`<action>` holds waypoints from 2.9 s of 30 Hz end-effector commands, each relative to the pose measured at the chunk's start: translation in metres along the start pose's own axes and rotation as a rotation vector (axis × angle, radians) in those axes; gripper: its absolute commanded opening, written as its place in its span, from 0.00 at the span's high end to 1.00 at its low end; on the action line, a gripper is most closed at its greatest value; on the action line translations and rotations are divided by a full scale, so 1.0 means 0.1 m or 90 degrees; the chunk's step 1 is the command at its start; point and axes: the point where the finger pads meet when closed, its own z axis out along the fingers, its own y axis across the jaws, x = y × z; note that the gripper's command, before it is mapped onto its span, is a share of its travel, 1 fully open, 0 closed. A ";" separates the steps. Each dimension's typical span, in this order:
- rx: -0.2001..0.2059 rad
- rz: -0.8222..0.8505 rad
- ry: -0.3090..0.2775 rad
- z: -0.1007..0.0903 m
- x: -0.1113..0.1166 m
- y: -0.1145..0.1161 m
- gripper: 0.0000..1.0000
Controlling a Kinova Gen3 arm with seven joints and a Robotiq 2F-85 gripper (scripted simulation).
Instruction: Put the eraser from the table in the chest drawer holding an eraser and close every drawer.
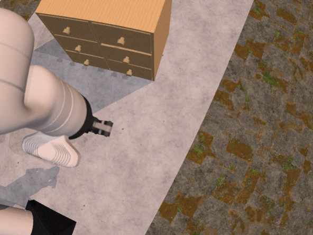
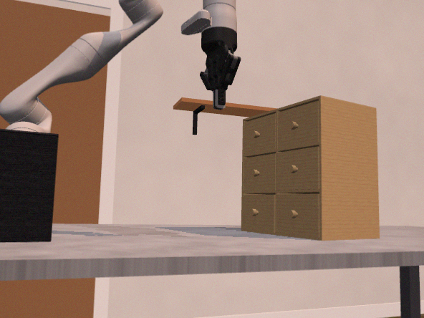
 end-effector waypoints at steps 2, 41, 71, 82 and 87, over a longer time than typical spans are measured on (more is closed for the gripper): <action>-0.002 0.006 0.007 0.00 0.02 0.01 1.00; -0.002 0.006 0.007 0.00 0.02 0.01 1.00; -0.002 0.006 0.007 0.00 0.02 0.01 1.00; -0.002 0.006 0.007 0.00 0.02 0.01 0.00; -0.002 0.006 0.007 0.00 0.02 0.01 0.00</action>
